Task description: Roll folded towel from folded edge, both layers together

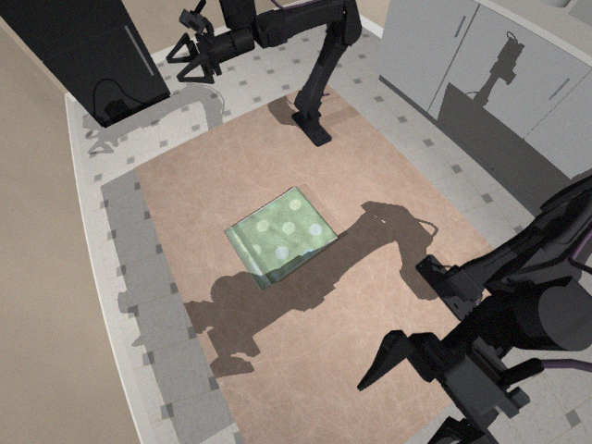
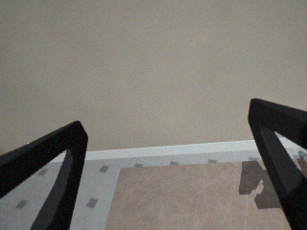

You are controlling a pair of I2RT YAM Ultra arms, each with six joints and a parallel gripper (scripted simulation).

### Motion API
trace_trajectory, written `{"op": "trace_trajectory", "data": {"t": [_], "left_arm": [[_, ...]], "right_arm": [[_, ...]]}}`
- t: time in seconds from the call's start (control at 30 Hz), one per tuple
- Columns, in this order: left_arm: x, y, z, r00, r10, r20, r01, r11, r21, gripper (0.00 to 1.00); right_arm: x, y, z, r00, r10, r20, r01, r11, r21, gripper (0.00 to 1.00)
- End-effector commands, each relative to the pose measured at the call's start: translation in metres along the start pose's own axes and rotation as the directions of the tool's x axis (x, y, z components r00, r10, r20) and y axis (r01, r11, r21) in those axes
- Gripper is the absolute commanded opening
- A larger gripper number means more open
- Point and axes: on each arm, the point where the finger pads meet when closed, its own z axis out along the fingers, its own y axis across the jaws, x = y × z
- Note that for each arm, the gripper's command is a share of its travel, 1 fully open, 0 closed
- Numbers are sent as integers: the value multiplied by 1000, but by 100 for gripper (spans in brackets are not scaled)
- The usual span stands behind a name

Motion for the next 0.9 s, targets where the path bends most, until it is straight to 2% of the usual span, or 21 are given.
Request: {"op": "trace_trajectory", "data": {"t": [0.0, 0.53, 0.7, 0.87], "left_arm": [[-6, 0, -1, 1000, -2, 14, 2, 1000, -1, 100], [-6, 0, -1, 1000, -2, 14, 2, 1000, -1, 100], [7, -7, -4, 1000, 17, -9, -16, 1000, 26, 95], [26, -25, -15, 997, 64, -32, -60, 993, 100, 91]], "right_arm": [[-6, 0, -1, 1000, -2, 15, 2, 1000, 1, 100], [-6, 0, -1, 1000, -2, 15, 2, 1000, 1, 100], [7, 5, -3, 1000, -18, -9, 17, 999, -28, 95], [26, 18, -12, 997, -68, -30, 64, 992, -104, 91]]}}
